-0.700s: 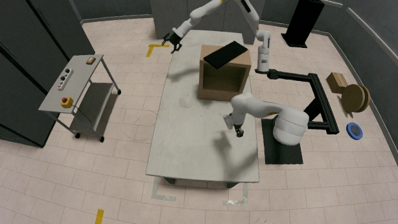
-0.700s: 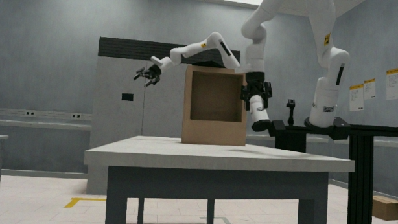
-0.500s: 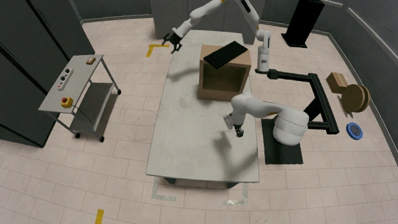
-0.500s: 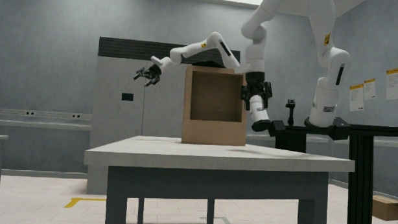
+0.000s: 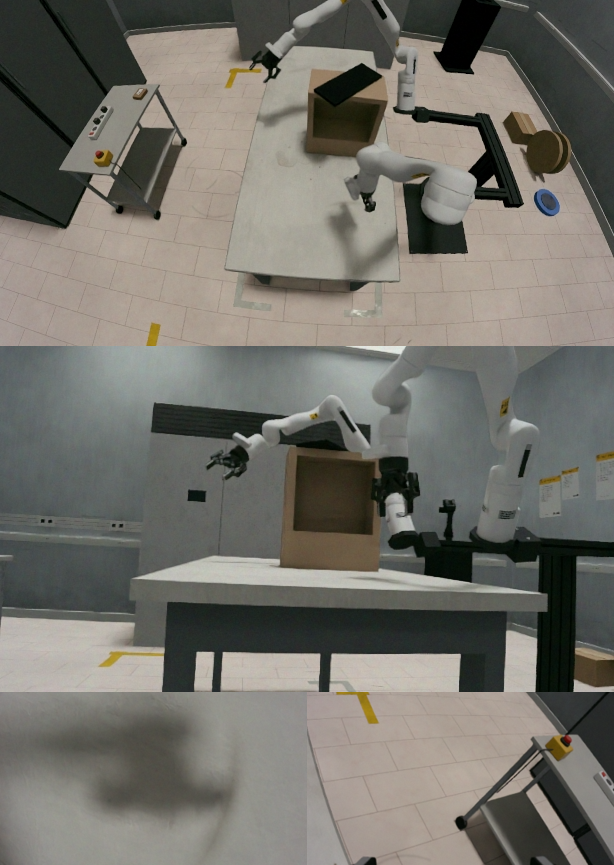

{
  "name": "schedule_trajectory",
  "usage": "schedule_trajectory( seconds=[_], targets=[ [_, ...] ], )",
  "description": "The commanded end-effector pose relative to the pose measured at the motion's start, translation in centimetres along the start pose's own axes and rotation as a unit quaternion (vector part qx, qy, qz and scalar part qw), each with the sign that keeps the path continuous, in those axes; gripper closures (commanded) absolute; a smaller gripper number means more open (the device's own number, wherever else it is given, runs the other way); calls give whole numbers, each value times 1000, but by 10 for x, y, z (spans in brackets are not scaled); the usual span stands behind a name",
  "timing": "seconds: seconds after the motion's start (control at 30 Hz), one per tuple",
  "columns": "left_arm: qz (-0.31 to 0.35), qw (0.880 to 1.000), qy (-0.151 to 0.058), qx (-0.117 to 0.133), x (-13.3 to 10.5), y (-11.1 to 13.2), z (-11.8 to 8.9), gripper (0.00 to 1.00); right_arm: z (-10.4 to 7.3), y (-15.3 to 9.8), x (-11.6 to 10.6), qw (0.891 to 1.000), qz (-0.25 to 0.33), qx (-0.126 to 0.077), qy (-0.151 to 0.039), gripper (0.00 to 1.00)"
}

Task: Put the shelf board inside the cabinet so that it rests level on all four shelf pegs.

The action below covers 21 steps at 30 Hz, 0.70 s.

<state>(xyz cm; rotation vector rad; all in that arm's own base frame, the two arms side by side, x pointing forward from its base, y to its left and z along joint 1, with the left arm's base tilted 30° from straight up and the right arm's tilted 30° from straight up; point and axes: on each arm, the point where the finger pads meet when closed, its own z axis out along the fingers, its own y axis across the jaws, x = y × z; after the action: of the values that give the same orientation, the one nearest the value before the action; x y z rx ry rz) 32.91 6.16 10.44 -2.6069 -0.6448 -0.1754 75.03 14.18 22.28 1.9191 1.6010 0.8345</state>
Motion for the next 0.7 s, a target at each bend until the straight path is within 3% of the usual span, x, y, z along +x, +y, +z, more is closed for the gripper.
schedule_trajectory(
  seconds=[0.0, 0.4, 0.67],
  targets=[
    [1, 1000, -1, -1, 0, 1, 0, 2, -1, 1, 0, 1000, 0, -1, 1, 2],
    [19, 999, -29, -17, -13, 11, 2, 2, -4, 11, -33, 1000, -3, 4, -10, 2],
    [54, 993, -86, -59, -37, 34, 2, 2, -17, 28, -106, 999, -10, 16, -33, 2]
  ],
)
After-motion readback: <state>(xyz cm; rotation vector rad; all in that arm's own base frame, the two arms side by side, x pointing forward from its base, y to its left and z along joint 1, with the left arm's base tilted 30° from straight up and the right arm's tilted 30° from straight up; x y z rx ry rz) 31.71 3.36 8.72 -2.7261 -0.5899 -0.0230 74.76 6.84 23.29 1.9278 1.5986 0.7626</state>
